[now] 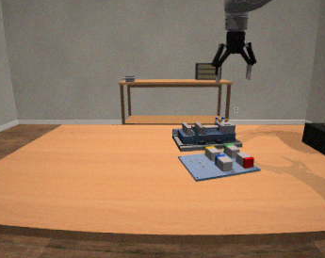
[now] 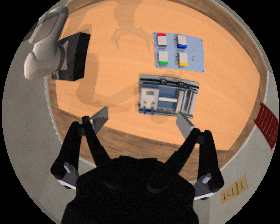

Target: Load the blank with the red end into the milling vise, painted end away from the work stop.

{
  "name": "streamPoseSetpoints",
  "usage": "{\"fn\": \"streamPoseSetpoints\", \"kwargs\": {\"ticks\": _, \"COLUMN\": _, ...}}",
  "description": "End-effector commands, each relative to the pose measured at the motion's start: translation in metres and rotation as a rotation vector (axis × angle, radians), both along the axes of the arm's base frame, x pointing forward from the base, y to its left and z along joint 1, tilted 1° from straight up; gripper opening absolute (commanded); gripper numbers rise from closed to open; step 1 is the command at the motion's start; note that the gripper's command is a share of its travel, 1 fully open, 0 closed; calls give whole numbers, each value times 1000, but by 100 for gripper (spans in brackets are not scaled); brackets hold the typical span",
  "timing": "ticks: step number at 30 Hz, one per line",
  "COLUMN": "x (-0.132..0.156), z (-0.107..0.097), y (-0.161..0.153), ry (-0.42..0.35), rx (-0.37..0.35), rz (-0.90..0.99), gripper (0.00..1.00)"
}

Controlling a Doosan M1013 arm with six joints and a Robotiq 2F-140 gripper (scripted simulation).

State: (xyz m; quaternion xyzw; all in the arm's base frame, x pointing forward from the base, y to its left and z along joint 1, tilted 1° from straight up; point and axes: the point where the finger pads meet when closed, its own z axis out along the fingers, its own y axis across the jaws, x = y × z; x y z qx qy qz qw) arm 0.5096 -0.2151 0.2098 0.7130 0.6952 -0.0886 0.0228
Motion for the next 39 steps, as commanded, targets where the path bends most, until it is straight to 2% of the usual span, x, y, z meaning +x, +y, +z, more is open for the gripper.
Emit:
{"fn": "streamPoseSetpoints", "kwargs": {"ticks": 1, "x": 4, "z": 0, "y": 8, "ry": -22, "rx": 48, "rz": 28, "gripper": 100}}
{"fn": "streamPoseSetpoints", "kwargs": {"ticks": 6, "x": 10, "z": 0, "y": 19, "ry": -51, "rx": 109, "rz": 64, "gripper": 100}}
{"fn": "streamPoseSetpoints", "kwargs": {"ticks": 9, "x": 11, "z": 1, "y": 20, "ry": -48, "rx": 99, "rz": 59, "gripper": 100}}
{"fn": "streamPoseSetpoints", "kwargs": {"ticks": 23, "x": 34, "z": 2, "y": 60, "ry": -78, "rx": 164, "rz": 96, "gripper": 100}}
{"fn": "streamPoseSetpoints", "kwargs": {"ticks": 26, "x": 34, "z": 2, "y": 61, "ry": -77, "rx": 161, "rz": 94, "gripper": 100}}
{"fn": "streamPoseSetpoints", "kwargs": {"ticks": 39, "x": 55, "z": 3, "y": 99, "ry": -78, "rx": 164, "rz": 96, "gripper": 100}}
